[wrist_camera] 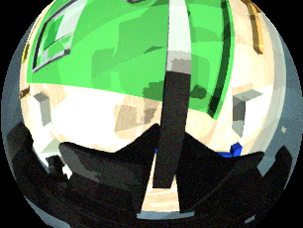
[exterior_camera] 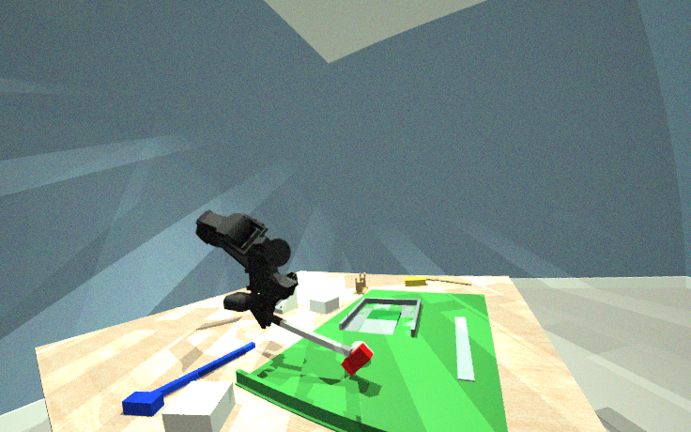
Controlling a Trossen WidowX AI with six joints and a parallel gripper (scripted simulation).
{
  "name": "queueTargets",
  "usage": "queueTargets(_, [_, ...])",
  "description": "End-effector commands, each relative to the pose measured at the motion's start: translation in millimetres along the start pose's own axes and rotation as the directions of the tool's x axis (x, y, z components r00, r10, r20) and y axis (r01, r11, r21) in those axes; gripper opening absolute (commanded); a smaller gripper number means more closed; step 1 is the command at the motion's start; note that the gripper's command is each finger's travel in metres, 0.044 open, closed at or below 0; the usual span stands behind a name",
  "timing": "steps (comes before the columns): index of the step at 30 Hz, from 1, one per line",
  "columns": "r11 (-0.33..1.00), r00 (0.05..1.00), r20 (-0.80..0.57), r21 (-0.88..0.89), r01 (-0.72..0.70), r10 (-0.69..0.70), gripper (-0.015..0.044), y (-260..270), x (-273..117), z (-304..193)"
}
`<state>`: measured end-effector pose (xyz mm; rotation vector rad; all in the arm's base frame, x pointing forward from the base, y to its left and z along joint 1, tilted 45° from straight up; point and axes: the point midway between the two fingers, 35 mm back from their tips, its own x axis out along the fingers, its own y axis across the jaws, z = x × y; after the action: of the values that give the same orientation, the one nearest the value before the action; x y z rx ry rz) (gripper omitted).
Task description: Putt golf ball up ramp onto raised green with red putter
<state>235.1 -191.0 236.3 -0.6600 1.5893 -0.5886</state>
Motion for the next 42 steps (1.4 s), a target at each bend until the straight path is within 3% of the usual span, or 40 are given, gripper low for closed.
queueTargets(1, [1.0, 1.0, 0.005, 0.001, -0.006, 0.006, 0.0, 0.7, 5.1, -0.1])
queueTargets(29, [1.0, 1.0, -0.002, 0.007, 0.005, -0.005, 0.0, -25.3, 8.1, -2.1])
queueTargets(39, [1.0, 1.0, 0.003, -0.001, -0.013, 0.013, 0.0, 101.3, 9.1, 1.6])
queueTargets(42, [1.0, 1.0, 0.003, -0.002, -0.011, 0.011, 0.0, 109.5, 9.4, -0.5])
